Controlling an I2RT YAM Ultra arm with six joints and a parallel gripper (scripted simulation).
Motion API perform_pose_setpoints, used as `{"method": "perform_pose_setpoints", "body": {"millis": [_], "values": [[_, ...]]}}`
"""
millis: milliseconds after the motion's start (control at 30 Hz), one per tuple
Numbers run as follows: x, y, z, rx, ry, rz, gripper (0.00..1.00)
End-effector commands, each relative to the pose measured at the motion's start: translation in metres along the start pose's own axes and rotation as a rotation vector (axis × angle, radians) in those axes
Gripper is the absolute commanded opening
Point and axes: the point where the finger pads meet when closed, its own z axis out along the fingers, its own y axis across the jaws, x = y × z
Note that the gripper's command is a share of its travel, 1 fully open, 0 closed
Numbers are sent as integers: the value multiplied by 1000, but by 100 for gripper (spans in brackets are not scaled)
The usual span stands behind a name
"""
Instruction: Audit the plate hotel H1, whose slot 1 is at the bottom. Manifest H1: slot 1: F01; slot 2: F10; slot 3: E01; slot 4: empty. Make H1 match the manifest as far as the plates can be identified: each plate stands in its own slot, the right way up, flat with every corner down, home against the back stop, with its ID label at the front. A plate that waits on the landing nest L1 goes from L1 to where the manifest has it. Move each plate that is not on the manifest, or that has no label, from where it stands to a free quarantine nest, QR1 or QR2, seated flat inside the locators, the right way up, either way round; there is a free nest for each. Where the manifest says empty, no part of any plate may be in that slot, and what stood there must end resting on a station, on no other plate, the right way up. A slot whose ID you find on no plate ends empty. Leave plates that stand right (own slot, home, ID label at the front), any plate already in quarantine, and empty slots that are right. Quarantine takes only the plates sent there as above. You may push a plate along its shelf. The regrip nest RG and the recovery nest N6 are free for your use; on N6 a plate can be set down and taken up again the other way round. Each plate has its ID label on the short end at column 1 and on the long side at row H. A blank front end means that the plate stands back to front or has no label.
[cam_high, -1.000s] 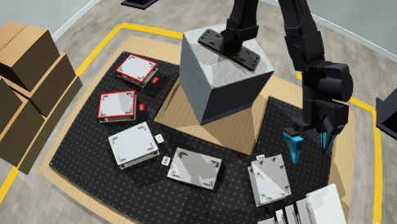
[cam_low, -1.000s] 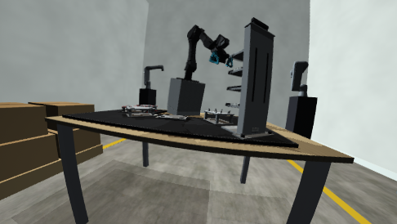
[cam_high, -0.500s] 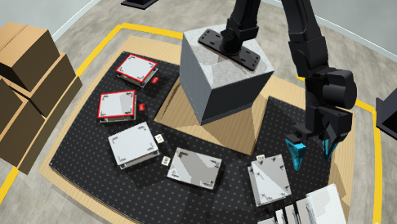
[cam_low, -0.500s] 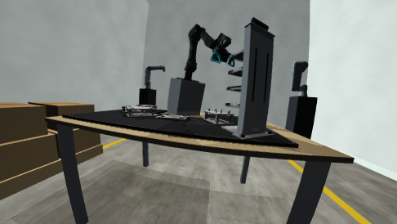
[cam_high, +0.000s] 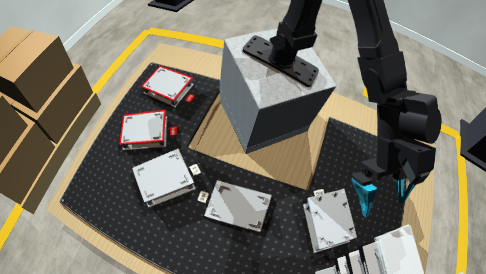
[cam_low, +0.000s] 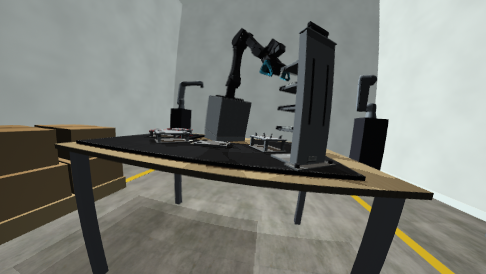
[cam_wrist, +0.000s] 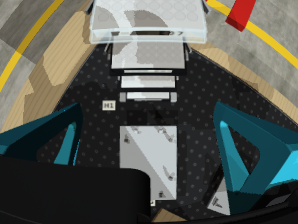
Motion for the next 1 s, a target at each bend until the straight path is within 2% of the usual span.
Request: {"method": "perform_pose_setpoints", "body": {"millis": [0,967], "values": [[-14,0,-1,-3,-29,4,100],[-38,0,21,-3,-30,4,100]]}}
